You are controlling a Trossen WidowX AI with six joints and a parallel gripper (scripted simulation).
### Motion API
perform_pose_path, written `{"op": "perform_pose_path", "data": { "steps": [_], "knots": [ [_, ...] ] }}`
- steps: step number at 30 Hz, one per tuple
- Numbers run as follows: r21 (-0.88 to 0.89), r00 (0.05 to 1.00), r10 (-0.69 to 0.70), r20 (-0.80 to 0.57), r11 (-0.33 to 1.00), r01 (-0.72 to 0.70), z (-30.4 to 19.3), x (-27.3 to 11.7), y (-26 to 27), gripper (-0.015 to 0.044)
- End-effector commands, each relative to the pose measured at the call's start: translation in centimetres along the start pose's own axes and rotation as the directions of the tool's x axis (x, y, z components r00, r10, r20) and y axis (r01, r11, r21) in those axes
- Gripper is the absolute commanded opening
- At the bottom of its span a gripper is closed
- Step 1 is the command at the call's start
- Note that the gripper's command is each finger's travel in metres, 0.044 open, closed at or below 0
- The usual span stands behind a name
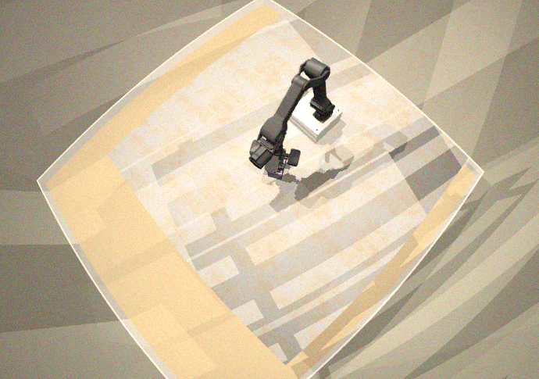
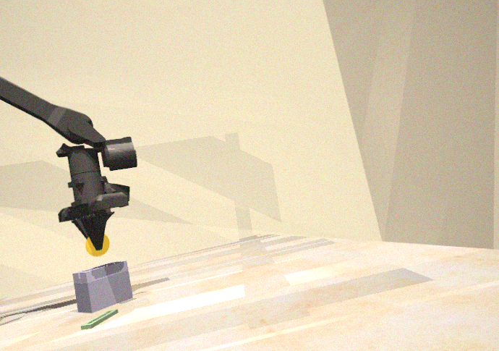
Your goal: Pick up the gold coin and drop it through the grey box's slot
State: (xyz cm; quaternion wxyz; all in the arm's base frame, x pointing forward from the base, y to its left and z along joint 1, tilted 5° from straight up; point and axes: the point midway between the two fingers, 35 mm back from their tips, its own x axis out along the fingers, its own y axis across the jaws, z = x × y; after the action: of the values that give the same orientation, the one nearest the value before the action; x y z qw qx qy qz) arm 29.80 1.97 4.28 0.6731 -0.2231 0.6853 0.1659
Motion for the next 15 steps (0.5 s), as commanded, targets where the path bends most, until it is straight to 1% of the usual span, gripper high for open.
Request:
{"op": "perform_pose_path", "data": {
  "steps": [1,15],
  "knots": [
    [-0.002,1.0,0.0,0.001,1.0,0.0,-0.01,-0.02,-0.14,0.0],
    [0.002,1.0,0.0,0.001,1.0,0.0,-0.04,0.07,0.45,0.0]
  ]
}}
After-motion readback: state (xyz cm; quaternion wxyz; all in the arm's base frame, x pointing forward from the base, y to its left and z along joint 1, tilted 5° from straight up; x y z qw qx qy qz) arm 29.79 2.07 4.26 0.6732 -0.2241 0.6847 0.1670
